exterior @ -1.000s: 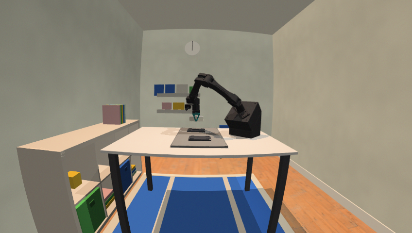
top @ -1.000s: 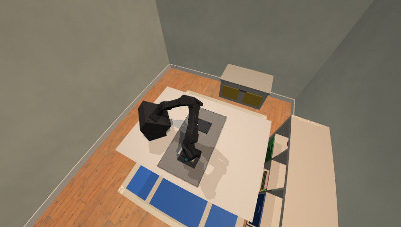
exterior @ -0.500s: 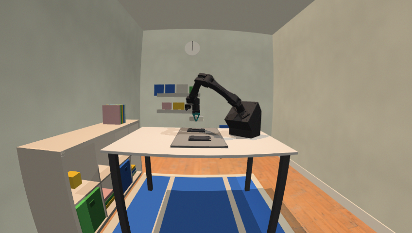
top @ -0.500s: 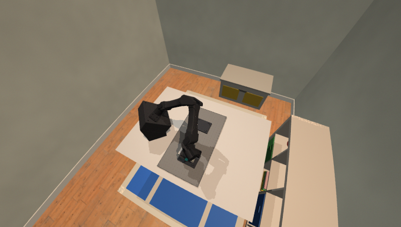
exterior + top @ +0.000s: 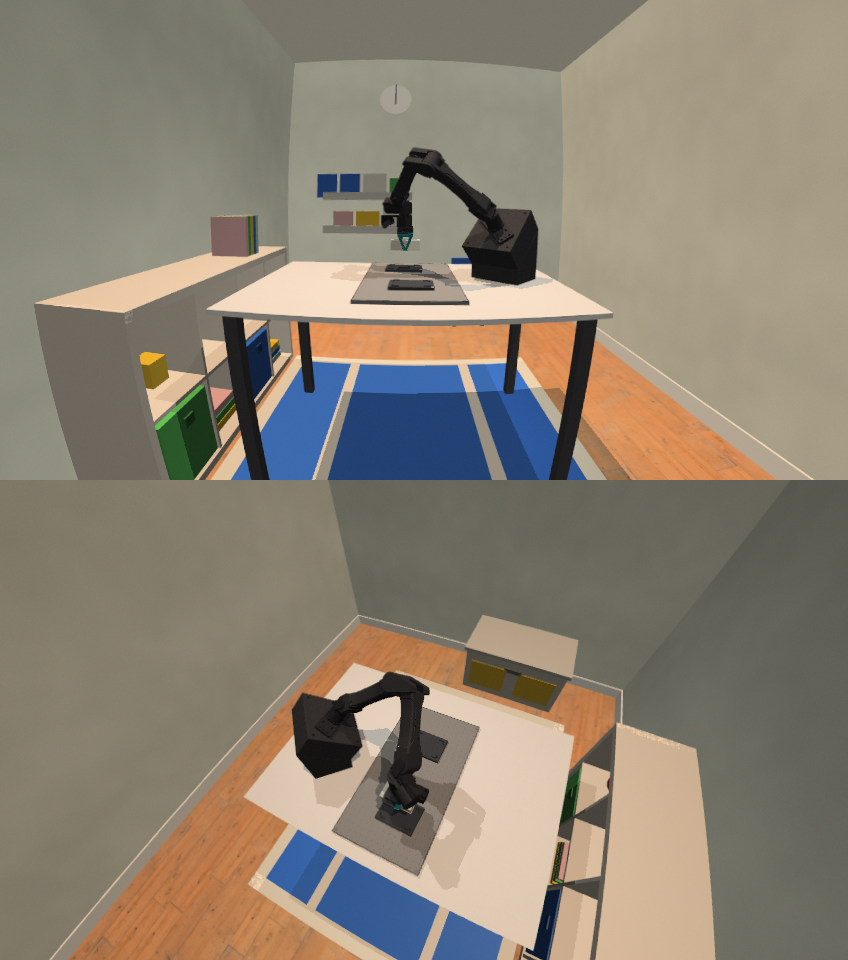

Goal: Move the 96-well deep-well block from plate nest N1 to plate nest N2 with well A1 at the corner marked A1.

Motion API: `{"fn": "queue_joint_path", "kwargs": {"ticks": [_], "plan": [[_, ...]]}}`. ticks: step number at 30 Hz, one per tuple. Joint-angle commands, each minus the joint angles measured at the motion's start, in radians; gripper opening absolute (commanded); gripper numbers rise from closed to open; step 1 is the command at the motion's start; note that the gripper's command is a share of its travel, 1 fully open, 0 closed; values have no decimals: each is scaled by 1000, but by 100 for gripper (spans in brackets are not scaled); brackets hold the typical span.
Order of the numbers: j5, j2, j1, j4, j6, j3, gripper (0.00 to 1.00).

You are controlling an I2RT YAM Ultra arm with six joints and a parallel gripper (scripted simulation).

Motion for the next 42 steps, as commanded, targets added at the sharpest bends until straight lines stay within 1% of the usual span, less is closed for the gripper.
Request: {"fn": "queue_joint_path", "kwargs": {"ticks": [1, 14, 16, 31, 33, 42], "plan": [[3, -30, -4, 23, 25, -17, 0], [20, -171, 74, 69, 126, -137, 0], [20, -171, 74, 69, 126, -137, 0], [50, -328, 181, 105, 260, -244, 0], [50, -328, 181, 105, 260, -244, 0], [76, -417, 256, 119, 349, -291, 0]]}}
